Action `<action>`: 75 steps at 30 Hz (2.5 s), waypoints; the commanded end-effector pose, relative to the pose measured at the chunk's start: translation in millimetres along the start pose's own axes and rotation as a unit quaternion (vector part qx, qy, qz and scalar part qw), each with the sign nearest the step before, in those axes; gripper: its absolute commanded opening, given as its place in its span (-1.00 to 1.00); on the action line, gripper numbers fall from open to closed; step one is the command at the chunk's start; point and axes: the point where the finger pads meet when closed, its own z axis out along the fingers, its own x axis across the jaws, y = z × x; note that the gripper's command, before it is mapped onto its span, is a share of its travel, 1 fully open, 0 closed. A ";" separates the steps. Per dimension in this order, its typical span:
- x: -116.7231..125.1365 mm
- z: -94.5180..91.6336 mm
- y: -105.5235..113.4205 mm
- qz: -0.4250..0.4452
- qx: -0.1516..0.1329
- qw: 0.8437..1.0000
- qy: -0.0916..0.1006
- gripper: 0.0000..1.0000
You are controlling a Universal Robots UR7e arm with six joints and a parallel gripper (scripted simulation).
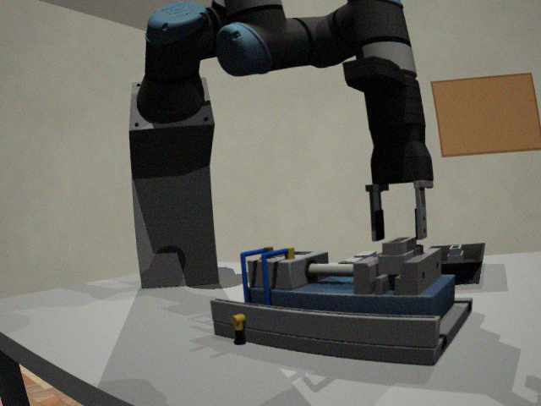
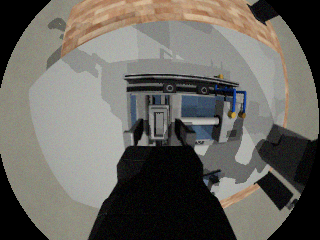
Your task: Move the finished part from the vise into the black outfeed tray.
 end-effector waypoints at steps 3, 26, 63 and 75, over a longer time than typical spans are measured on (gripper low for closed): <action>-0.4 1.0 -0.1 0.000 0.000 1.000 -0.001 1.00; -0.4 7.2 -0.1 0.000 0.000 1.000 -0.001 1.00; -0.4 7.8 -0.1 0.000 0.000 1.000 -0.001 1.00; -0.4 7.8 -0.1 0.000 0.000 1.000 -0.001 -1.00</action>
